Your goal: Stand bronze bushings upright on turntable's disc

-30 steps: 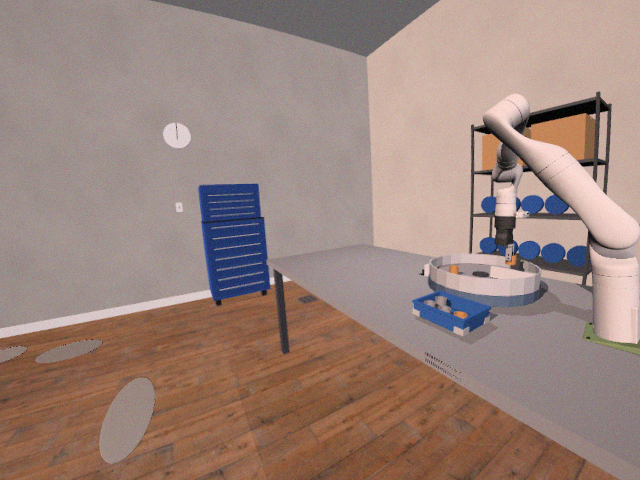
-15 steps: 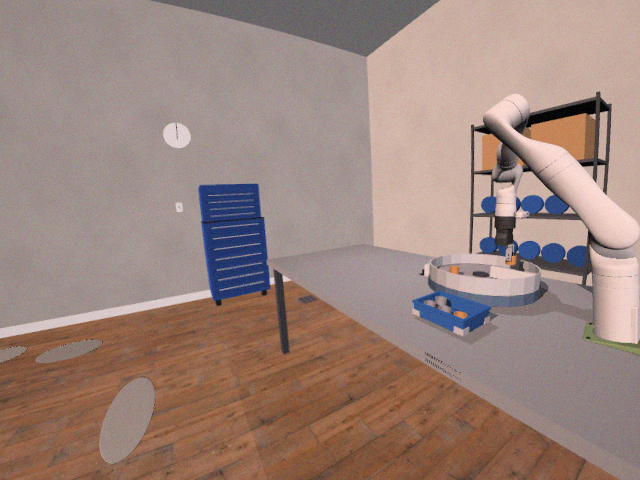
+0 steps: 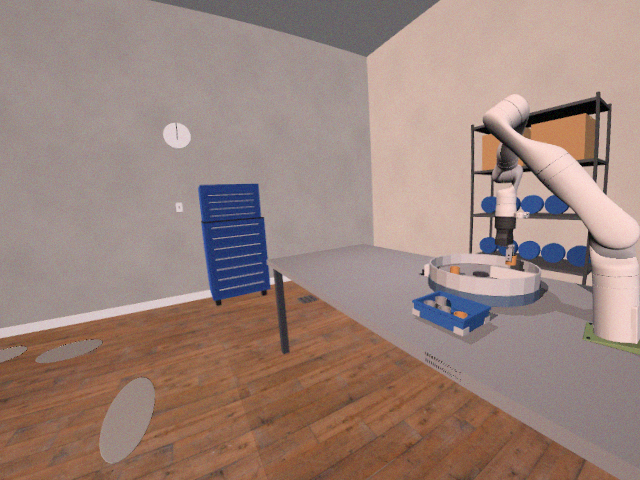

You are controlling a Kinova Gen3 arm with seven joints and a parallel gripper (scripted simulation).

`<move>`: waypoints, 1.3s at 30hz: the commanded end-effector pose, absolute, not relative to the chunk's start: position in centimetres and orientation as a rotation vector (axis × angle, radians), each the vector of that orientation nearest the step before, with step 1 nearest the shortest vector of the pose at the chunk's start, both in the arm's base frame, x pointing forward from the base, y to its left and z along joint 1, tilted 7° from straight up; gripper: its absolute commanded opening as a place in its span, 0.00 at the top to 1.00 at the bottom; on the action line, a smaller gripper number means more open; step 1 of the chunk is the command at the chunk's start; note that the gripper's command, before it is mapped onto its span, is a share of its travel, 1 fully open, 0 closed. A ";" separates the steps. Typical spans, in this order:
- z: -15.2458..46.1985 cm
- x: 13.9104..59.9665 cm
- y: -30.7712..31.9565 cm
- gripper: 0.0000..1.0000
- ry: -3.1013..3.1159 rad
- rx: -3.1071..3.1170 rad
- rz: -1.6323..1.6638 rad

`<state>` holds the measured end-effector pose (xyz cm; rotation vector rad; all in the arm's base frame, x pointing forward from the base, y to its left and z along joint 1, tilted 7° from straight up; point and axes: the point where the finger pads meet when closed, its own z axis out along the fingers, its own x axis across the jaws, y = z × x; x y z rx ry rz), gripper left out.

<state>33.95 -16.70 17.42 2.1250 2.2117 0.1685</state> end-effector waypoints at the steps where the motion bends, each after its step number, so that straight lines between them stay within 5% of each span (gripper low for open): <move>1: 17.4 34.3 -16.9 1.00 2.211 2.114 0.168; 39: 16.5 34.2 -16.8 1.00 2.210 2.121 0.169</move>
